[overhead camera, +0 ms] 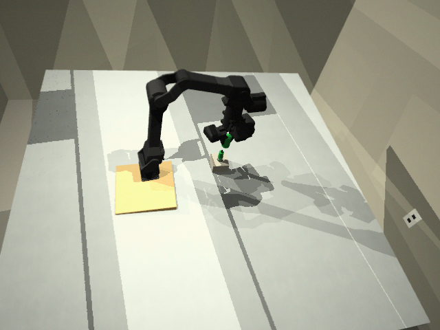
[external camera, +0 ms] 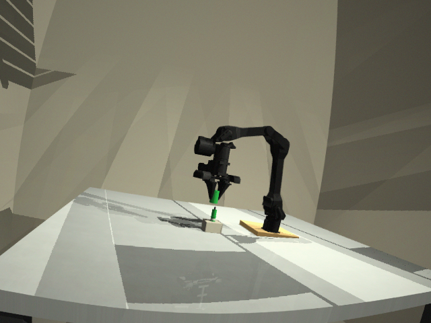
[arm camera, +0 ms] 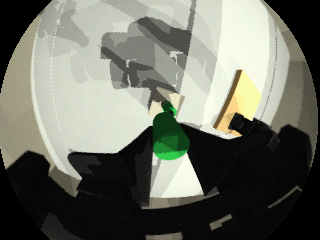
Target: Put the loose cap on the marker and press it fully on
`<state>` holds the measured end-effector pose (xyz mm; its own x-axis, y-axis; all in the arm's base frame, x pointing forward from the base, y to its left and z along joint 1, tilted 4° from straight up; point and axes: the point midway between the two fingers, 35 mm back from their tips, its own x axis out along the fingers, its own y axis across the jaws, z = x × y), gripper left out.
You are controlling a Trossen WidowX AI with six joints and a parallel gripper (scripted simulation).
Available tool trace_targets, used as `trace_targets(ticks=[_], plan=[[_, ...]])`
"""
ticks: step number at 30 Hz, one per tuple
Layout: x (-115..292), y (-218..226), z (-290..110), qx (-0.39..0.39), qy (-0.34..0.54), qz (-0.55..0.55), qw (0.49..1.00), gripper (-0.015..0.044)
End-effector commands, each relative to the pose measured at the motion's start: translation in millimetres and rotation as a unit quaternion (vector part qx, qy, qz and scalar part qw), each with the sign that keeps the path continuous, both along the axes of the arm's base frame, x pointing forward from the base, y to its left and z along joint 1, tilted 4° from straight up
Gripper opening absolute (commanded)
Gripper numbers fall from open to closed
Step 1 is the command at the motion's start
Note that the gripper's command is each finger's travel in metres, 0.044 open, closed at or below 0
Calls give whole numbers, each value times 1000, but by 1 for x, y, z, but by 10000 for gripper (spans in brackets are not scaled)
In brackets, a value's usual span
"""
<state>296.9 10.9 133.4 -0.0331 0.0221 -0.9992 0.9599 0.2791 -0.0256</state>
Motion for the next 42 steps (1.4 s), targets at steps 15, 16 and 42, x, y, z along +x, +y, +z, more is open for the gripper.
trace_targets(ticks=[15, 16, 42], plan=[[-13, -8, -6, -3, 2, 2, 1000, 0], [-13, -8, -7, -3, 2, 2, 1000, 0], [-15, -8, -49, -3, 2, 2, 1000, 0]])
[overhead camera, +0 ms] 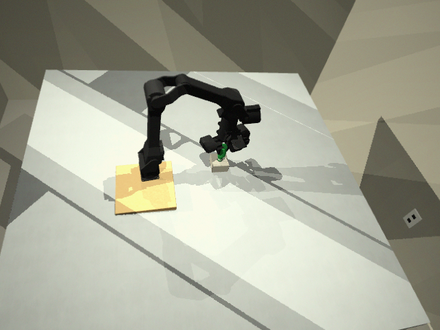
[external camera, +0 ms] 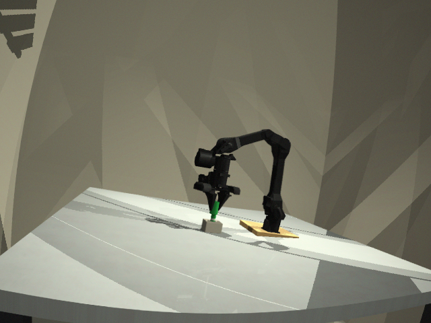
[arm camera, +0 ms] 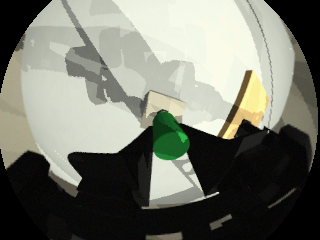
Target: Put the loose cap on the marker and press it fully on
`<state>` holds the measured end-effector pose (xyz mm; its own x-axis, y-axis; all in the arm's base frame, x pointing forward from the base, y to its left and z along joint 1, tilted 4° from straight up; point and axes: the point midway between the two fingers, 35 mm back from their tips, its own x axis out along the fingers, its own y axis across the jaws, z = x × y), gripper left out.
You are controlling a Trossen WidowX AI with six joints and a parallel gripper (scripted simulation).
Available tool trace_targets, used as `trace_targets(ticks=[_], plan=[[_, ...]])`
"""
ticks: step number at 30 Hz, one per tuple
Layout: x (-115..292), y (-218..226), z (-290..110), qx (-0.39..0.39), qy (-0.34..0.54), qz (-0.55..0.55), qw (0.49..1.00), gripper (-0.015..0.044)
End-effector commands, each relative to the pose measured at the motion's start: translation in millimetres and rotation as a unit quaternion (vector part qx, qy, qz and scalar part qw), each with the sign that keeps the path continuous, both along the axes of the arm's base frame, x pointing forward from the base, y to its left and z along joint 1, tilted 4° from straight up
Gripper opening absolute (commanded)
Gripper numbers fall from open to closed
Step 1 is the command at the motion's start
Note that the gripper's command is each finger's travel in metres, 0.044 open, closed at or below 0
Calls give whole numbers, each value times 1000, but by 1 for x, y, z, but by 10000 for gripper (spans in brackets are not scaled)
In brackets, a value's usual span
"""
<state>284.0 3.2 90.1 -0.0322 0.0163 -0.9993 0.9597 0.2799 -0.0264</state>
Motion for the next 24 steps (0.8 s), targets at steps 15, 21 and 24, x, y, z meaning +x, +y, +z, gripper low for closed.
trace_targets(ticks=[15, 21, 24], plan=[[-2, 0, -11, 0, 3, 2, 1000, 0], [-2, 0, -11, 0, 2, 0, 1000, 157], [-2, 0, -11, 0, 2, 0, 1000, 236]])
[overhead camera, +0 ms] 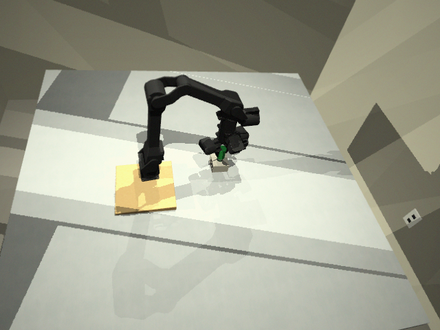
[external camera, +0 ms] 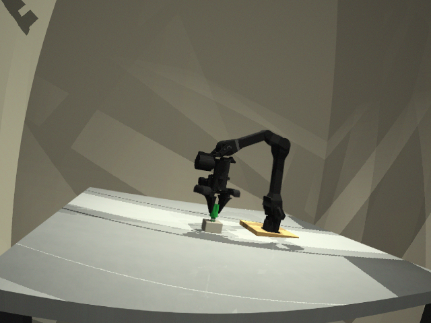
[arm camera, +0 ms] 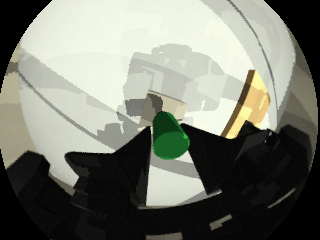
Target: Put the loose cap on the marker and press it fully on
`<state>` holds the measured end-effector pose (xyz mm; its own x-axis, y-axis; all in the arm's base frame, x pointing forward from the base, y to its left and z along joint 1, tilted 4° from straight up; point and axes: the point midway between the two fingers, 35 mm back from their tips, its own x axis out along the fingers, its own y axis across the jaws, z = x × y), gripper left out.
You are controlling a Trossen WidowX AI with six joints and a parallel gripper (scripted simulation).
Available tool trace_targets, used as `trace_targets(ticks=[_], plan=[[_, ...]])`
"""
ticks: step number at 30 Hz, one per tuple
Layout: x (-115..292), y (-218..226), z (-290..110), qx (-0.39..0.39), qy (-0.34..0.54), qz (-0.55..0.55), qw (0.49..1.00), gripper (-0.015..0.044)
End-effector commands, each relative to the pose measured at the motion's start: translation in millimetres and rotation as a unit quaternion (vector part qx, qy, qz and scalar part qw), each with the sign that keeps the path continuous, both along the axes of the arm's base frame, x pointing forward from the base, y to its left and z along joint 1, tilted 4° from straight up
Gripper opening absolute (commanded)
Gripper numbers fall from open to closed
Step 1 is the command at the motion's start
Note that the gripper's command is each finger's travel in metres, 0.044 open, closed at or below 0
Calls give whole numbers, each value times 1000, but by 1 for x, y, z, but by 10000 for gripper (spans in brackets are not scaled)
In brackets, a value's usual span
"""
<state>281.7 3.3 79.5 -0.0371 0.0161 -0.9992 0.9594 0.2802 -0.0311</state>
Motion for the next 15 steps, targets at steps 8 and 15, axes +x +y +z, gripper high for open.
trace_targets(ticks=[8, 15], plan=[[0, 0, 0, 0, 0, 0, 1000, 440], [4, -1, 57, 0, 0, 0, 1000, 440]])
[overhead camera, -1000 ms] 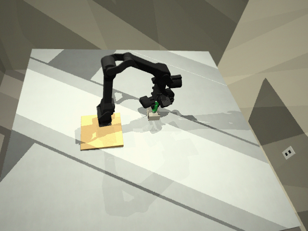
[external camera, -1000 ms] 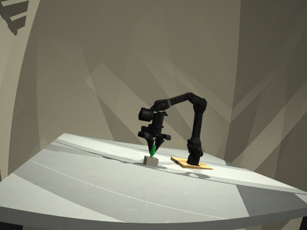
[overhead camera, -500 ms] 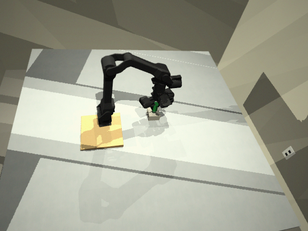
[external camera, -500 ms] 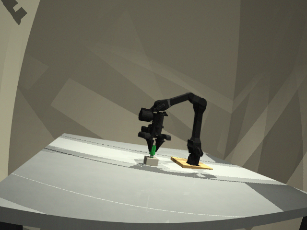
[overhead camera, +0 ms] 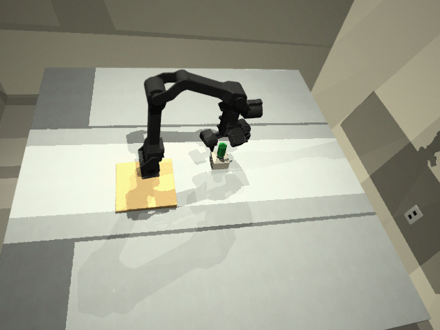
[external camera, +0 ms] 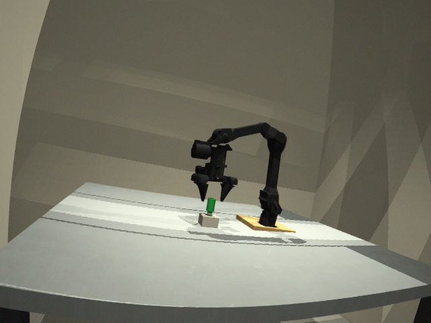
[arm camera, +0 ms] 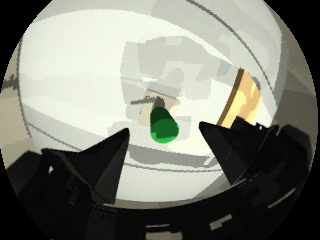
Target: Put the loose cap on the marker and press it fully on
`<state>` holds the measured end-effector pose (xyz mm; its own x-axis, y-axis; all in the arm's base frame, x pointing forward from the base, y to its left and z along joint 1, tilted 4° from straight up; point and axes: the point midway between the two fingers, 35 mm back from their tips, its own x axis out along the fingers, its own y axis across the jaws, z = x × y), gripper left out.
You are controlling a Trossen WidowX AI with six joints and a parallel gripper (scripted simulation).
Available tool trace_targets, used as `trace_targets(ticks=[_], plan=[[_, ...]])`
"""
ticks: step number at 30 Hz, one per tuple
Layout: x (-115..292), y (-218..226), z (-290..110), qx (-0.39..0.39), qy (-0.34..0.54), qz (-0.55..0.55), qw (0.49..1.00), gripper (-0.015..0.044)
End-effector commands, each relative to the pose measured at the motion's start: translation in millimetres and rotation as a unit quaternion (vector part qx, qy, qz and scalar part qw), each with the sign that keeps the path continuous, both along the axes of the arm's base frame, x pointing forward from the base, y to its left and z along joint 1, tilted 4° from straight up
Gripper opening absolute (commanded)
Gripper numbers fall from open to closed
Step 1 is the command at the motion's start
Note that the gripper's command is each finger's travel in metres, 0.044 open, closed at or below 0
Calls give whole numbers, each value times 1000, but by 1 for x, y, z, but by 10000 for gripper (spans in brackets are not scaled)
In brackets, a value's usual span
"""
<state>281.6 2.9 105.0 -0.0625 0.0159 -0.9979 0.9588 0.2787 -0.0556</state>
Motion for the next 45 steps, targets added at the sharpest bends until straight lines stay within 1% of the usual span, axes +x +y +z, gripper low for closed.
trace_targets(ticks=[1, 2, 5, 7, 11, 14, 18, 20, 22, 33, 45], plan=[[4, -1, 41, 0, -13, 1, 1000, 440], [3, -1, 47, 0, -13, 1, 1000, 440], [3, -1, 50, 0, -13, 1, 1000, 440], [3, -1, 49, 2, -13, 34, 999, 387], [3, -1, 46, 11, -16, 223, 975, 282], [3, -1, 44, 18, -18, 365, 931, 204], [3, -1, 41, 27, -19, 535, 844, 99], [3, -1, 40, 28, -19, 563, 826, 46], [3, -1, 40, 28, -19, 563, 826, 0], [3, -1, 39, 28, -19, 563, 826, 0], [2, -1, 22, 28, -19, 563, 826, 0]])
